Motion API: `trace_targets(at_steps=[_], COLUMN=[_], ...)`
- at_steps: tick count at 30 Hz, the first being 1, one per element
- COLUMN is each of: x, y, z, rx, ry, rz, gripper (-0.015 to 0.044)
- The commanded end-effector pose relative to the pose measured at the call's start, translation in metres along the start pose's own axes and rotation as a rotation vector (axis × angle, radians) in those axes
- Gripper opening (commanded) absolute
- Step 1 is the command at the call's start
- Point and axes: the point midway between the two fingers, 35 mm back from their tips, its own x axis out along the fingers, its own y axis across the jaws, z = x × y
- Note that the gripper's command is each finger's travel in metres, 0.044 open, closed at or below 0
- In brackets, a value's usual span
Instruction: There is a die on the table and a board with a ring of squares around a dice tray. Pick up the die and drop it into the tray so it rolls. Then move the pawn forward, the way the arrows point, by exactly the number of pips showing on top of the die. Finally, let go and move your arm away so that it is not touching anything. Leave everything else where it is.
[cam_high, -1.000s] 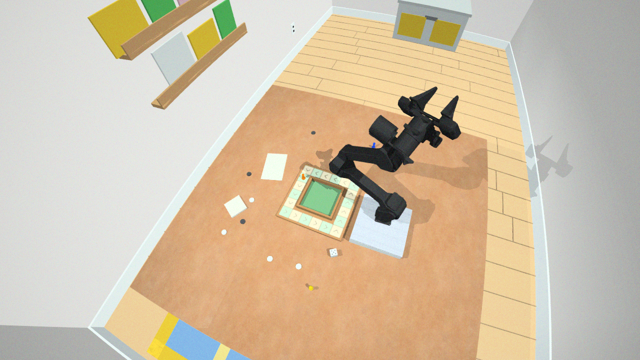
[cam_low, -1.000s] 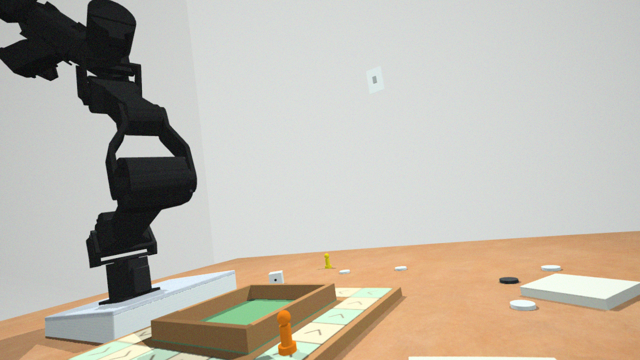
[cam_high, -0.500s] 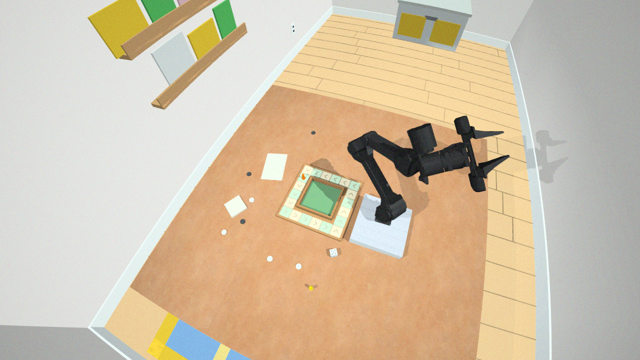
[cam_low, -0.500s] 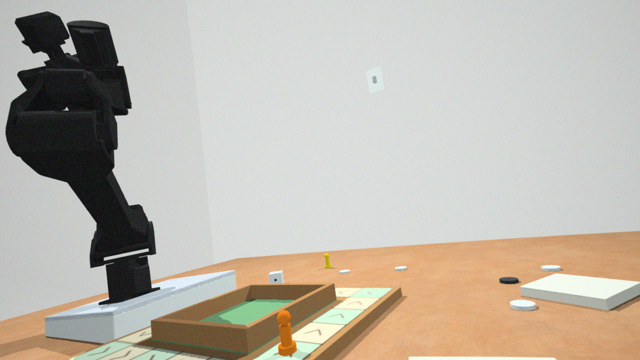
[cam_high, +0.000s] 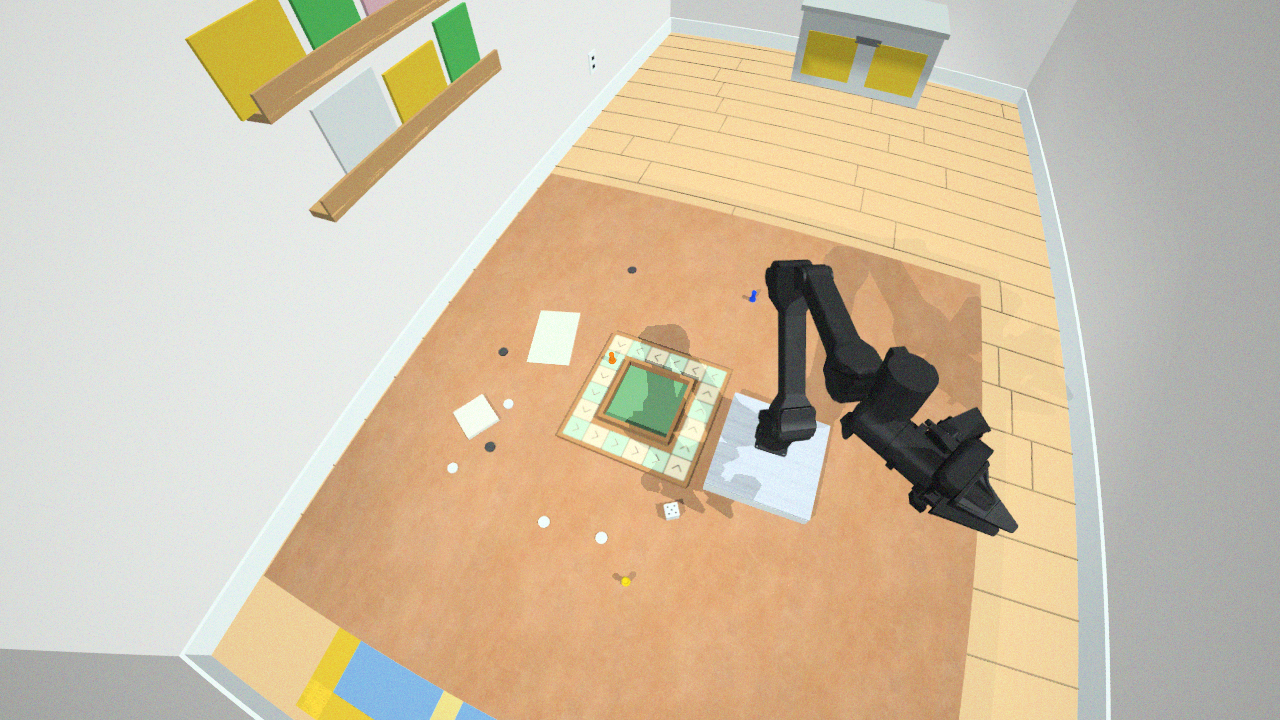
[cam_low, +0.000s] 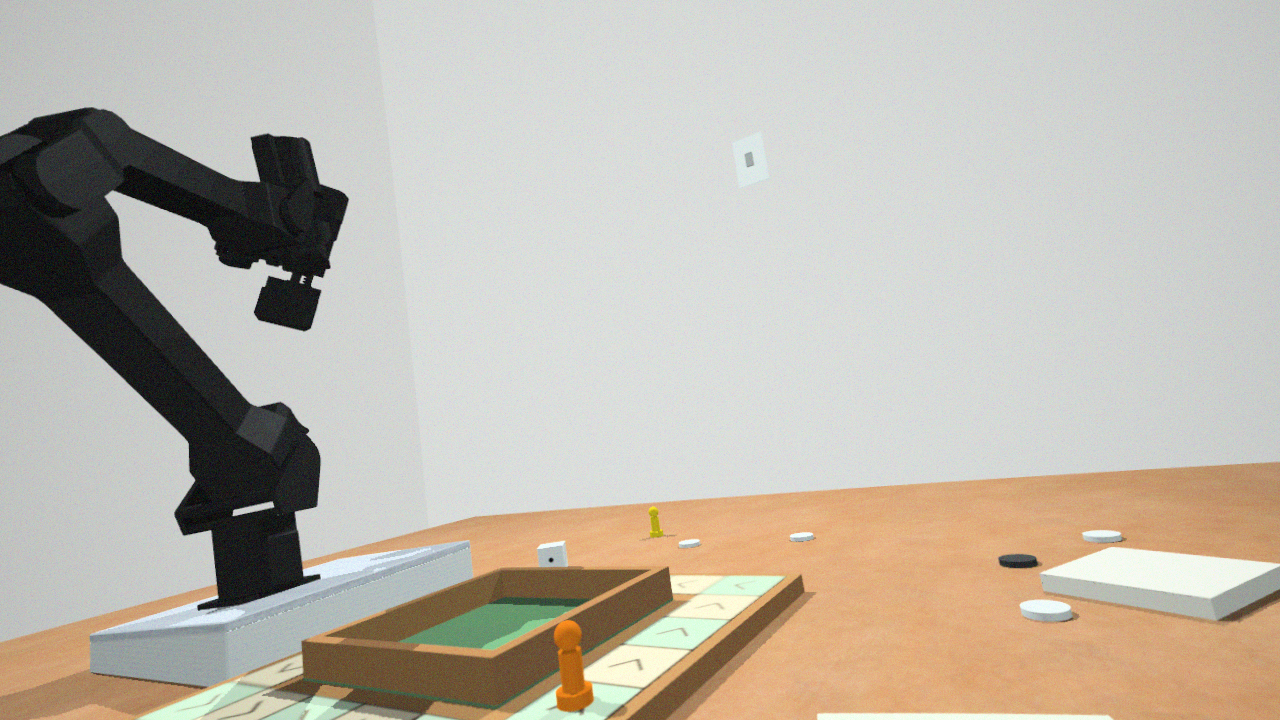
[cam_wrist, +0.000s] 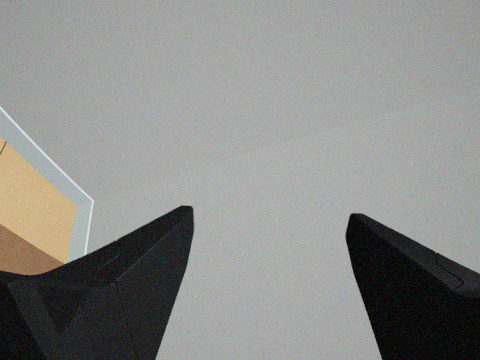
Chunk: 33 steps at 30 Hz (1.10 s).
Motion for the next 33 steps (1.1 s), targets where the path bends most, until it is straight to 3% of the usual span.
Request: trace_targets(at_steps=[1, 9, 18, 24, 33], x=[0.001, -0.042, -0.145, -0.228, -0.328], y=[0.018, 0.057, 0.114, 0.158, 0.216], z=[-0.078, -0.194, -0.282, -0.3, -0.272], rx=[0.288, 0.774, 1.34, 1.714, 2.158], ry=[0.284, 0.764, 1.319, 1.693, 2.193], rz=[0.057, 0.026, -0.196, -0.459, -0.952], gripper=[0.0275, 0.0275, 0.0275, 0.0275, 0.0275])
